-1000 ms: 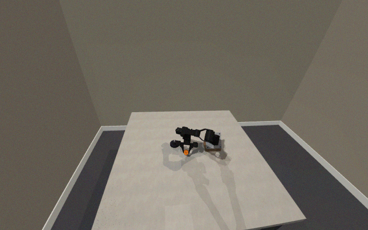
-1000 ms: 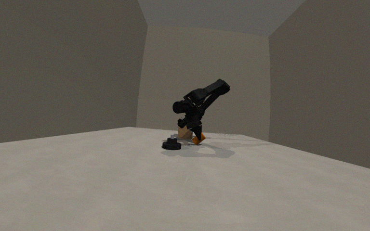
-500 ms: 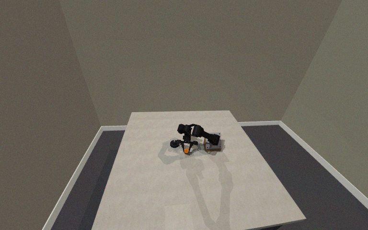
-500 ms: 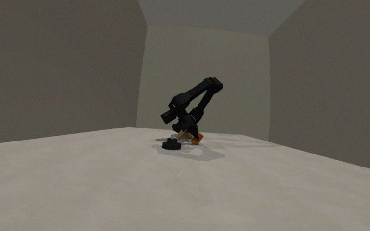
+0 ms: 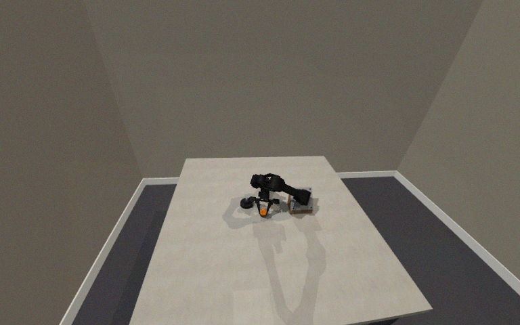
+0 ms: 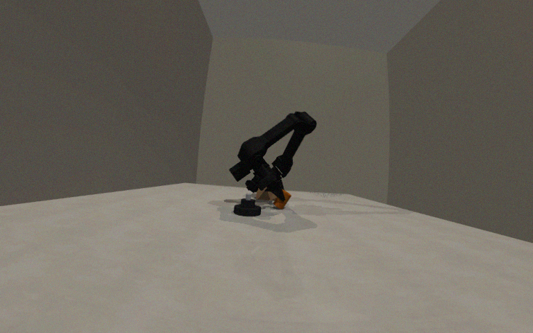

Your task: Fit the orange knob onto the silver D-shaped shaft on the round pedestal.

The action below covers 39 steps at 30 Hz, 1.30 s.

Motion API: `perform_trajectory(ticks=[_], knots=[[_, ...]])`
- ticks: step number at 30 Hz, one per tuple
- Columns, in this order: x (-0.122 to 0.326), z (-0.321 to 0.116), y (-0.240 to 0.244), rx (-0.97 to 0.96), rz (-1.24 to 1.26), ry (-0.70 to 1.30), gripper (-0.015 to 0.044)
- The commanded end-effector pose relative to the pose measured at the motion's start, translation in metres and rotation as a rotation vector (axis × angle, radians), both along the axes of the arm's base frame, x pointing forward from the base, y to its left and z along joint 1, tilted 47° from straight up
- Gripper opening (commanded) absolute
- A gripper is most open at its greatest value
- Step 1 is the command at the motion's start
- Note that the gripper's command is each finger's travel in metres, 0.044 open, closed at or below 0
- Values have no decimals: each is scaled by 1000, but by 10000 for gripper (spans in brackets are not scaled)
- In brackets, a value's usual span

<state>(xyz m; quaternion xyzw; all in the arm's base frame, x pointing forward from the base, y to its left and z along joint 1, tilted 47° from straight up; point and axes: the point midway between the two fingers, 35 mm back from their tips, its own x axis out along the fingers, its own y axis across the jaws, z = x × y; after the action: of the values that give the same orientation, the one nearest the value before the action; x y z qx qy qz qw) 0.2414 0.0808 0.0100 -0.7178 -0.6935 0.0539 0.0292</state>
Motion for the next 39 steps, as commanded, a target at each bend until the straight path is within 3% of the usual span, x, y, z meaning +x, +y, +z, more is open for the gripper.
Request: perform_trajectory(ticks=[1,9,12,13,36,39], knots=[[0,-2,-2,-1,1,-6,179],[-1,-5,-5,-1,1,-6,179],[0,-3,-3,0,-1,0,258],[0,-3,-3,0,-1,0,260],[0,-3,-3,0,-1,0,260],[0,-3,-3,0,-1,0,339]])
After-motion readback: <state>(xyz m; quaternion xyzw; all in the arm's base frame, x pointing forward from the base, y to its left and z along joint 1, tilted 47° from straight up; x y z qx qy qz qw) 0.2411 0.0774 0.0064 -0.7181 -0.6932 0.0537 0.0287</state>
